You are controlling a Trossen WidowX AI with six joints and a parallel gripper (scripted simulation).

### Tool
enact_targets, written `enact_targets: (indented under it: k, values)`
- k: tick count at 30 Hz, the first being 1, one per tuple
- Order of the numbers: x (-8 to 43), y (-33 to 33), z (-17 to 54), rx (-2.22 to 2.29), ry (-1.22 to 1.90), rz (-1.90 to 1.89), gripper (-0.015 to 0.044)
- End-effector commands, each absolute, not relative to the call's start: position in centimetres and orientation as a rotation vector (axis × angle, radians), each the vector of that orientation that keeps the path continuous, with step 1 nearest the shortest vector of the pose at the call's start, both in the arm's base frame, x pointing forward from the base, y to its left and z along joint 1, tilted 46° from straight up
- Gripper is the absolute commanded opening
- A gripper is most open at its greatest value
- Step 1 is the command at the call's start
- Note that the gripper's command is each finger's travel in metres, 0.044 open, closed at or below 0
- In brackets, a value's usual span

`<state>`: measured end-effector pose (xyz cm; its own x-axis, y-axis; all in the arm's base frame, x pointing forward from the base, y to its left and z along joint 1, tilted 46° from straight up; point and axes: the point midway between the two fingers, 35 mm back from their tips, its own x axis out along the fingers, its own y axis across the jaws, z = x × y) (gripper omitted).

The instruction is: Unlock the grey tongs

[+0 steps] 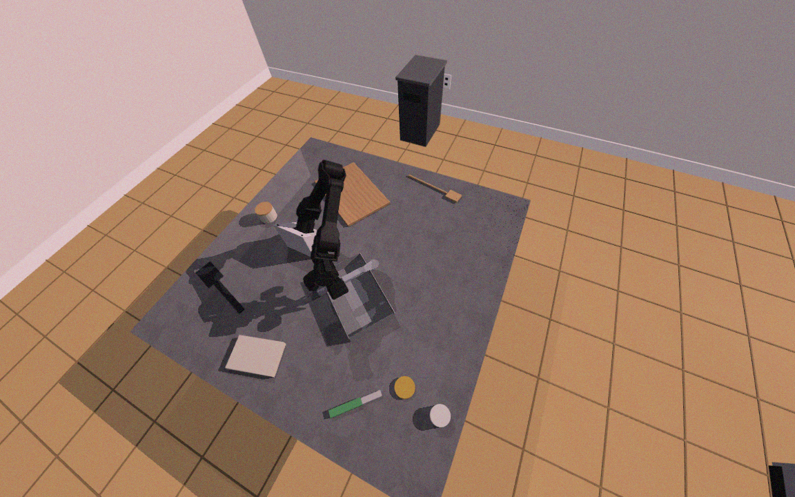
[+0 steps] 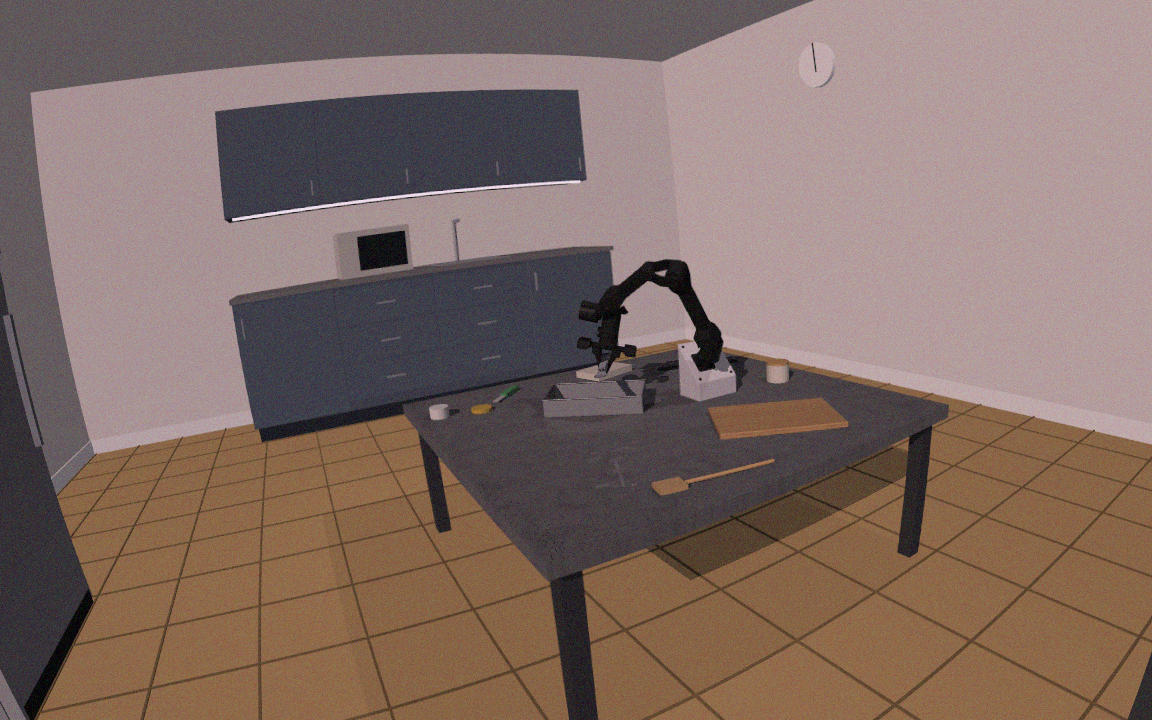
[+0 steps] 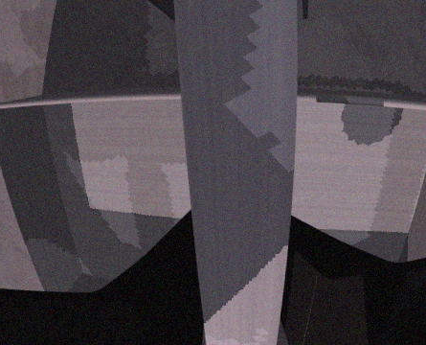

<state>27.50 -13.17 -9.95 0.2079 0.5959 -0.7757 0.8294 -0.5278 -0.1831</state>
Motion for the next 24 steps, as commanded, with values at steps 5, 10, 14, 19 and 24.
enact_targets:
  k: [5,10,14,19,24]
  values:
    - [27.86,-13.37,-9.66,2.163,1.465,-1.245,-0.0150]
    - [27.87,-13.24,-9.40,2.132,1.553,-1.260,-0.0150]
    - [27.88,-13.13,-9.13,2.107,1.625,-1.270,-0.0150]
    - [27.87,-13.09,-9.01,2.098,1.652,-1.273,-0.0150]
    - [27.69,-12.79,-9.00,2.107,1.655,-1.284,-0.0150]
